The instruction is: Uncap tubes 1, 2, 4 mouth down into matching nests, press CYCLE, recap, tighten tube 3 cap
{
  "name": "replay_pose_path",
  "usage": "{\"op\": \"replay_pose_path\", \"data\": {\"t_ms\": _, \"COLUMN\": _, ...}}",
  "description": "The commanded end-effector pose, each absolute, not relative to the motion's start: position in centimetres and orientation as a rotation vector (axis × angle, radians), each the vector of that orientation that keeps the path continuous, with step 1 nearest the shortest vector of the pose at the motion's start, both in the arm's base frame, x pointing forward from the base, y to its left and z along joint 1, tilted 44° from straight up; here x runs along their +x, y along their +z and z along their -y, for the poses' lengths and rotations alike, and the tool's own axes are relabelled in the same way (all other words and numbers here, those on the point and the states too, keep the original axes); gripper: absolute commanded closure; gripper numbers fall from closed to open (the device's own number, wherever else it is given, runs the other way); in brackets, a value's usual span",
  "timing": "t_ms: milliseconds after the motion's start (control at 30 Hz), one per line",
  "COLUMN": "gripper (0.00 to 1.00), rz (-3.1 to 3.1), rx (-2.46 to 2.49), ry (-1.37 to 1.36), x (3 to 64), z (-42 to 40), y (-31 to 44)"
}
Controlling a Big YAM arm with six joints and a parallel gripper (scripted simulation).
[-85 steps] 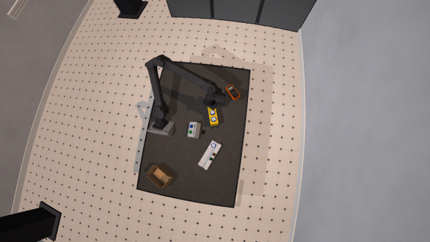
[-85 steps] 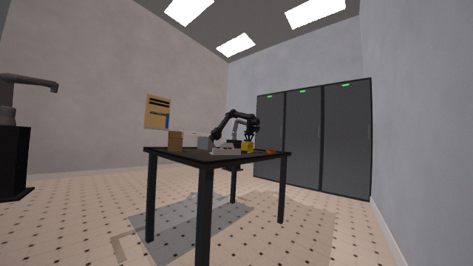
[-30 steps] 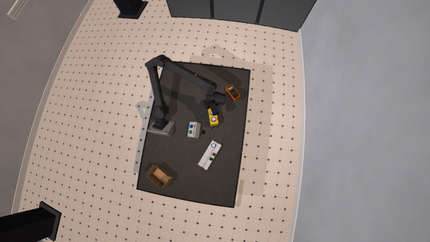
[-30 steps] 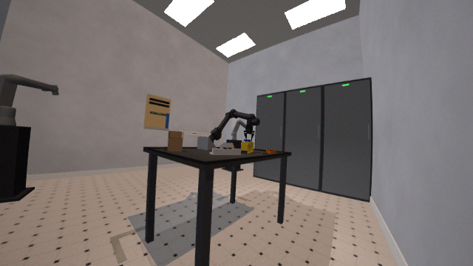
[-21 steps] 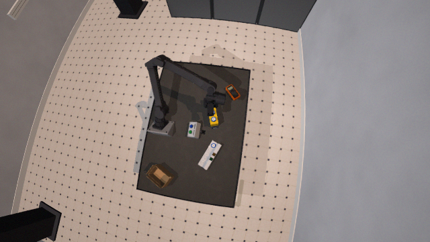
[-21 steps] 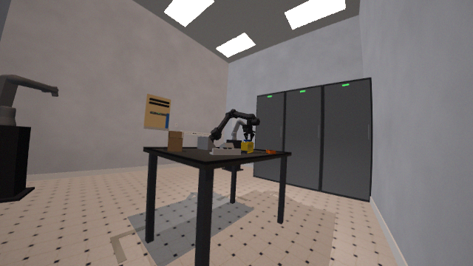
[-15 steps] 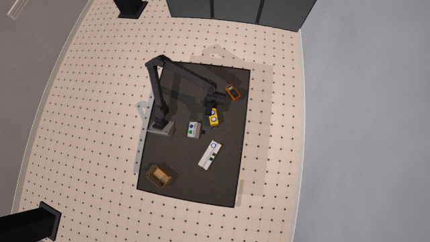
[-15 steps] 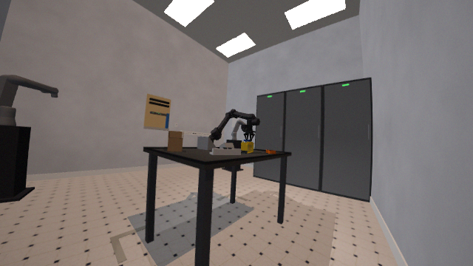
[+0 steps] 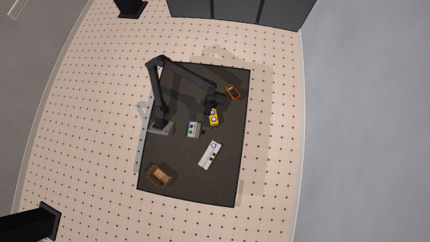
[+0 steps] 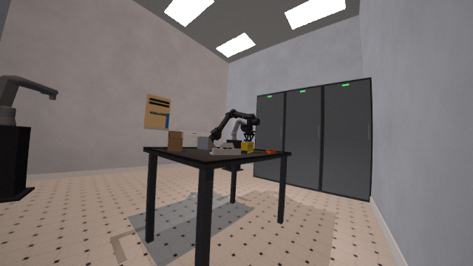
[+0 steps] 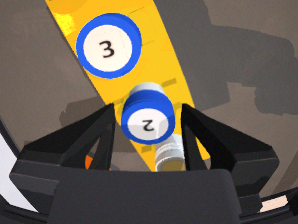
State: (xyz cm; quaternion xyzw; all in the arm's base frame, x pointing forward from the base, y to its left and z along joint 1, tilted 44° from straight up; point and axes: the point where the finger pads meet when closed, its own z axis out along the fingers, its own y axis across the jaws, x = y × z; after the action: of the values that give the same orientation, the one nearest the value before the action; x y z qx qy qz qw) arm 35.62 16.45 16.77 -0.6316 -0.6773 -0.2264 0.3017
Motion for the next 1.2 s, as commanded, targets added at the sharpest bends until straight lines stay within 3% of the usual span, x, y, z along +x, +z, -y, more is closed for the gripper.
{"op": "replay_pose_path", "data": {"t_ms": 0, "gripper": 0.51, "rz": 1.795, "rx": -1.703, "ry": -0.639, "x": 36.99, "z": -15.73, "y": 18.52}}
{"op": "replay_pose_path", "data": {"t_ms": 133, "gripper": 0.51, "rz": 1.797, "rx": -1.698, "ry": -0.634, "x": 36.67, "z": -15.77, "y": 18.36}}
{"op": "replay_pose_path", "data": {"t_ms": 167, "gripper": 1.0, "rz": 1.805, "rx": -1.681, "ry": -0.625, "x": 36.42, "z": -16.26, "y": 17.75}}
{"op": "replay_pose_path", "data": {"t_ms": 633, "gripper": 1.0, "rz": 1.805, "rx": -1.681, "ry": -0.625, "x": 36.42, "z": -16.26, "y": 17.75}}
{"op": "replay_pose_path", "data": {"t_ms": 1167, "gripper": 1.0, "rz": 2.395, "rx": -1.017, "ry": -0.914, "x": 36.85, "z": -15.71, "y": 18.3}}
